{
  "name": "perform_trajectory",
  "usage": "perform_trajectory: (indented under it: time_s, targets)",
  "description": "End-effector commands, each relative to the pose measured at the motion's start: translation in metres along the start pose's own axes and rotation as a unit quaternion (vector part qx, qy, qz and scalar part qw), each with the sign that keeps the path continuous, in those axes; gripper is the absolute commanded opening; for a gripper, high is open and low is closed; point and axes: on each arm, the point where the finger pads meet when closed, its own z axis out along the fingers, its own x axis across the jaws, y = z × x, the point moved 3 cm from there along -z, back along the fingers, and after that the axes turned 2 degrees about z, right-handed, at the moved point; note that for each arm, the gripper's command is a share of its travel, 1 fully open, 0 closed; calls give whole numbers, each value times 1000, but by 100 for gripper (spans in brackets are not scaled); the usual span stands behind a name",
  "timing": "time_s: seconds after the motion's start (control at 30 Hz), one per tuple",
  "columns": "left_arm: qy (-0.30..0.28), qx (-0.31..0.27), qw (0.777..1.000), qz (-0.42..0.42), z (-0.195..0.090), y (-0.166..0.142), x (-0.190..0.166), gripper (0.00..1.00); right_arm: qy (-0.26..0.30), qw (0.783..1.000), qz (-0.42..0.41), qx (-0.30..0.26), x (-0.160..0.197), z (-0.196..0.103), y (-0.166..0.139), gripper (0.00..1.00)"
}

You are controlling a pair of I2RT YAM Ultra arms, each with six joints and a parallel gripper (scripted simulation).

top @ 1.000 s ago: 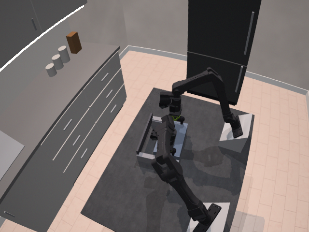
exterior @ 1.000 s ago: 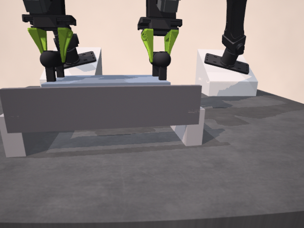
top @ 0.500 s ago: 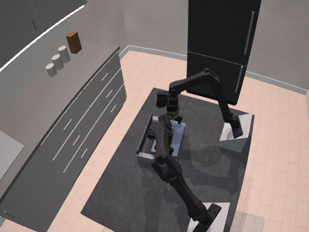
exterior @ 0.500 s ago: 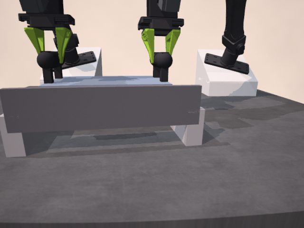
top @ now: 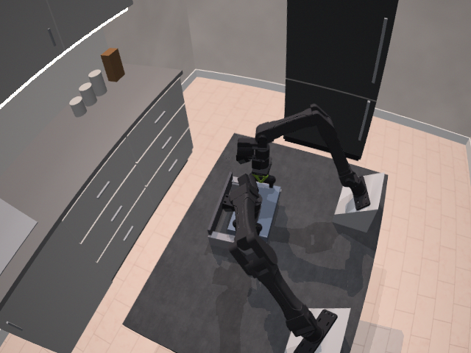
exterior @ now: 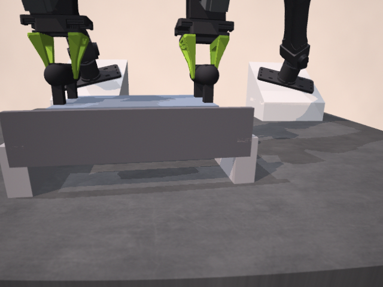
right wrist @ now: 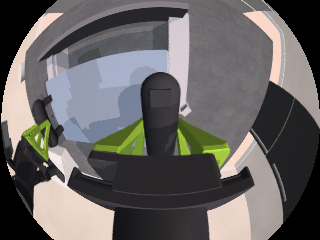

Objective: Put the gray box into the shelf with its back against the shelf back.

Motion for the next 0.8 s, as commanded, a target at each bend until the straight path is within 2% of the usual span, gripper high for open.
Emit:
perform_trajectory:
  time_s: [0.0, 0.17, 0.43, 0.47, 0.5, 0.63, 0.67, 0.7, 0.77]
  targets:
    - [-44, -26, 999, -14, -37, 23, -8, 16, -1, 999, -7, -34, -1, -21, 17, 16]
    - [-38, -25, 999, -8, -31, 28, -9, 16, -4, 999, -1, -38, -7, -24, 24, 16]
    - [-47, -31, 998, -20, -39, 41, -5, 16, 3, 999, -3, -46, -2, -30, 31, 16]
    - [-37, -23, 999, -8, -28, 34, -10, 16, -4, 999, -1, -36, -7, -26, 32, 16]
    - [-42, -20, 999, -8, -29, 35, -11, 16, -10, 1000, 0, -24, -9, -16, 33, 16]
    - [-46, -28, 998, -14, -37, 49, -4, 16, 14, 999, -8, -45, 6, -28, 42, 16]
    - [-47, -31, 998, -16, -39, 53, -2, 16, 12, 999, -7, -48, 5, -29, 44, 16]
    - [-34, -23, 999, -3, -24, 44, -10, 16, 7, 999, -9, -41, 4, -27, 43, 16]
    - [-40, -27, 999, -10, -29, 51, -8, 16, -4, 999, 2, -37, -7, -23, 47, 16]
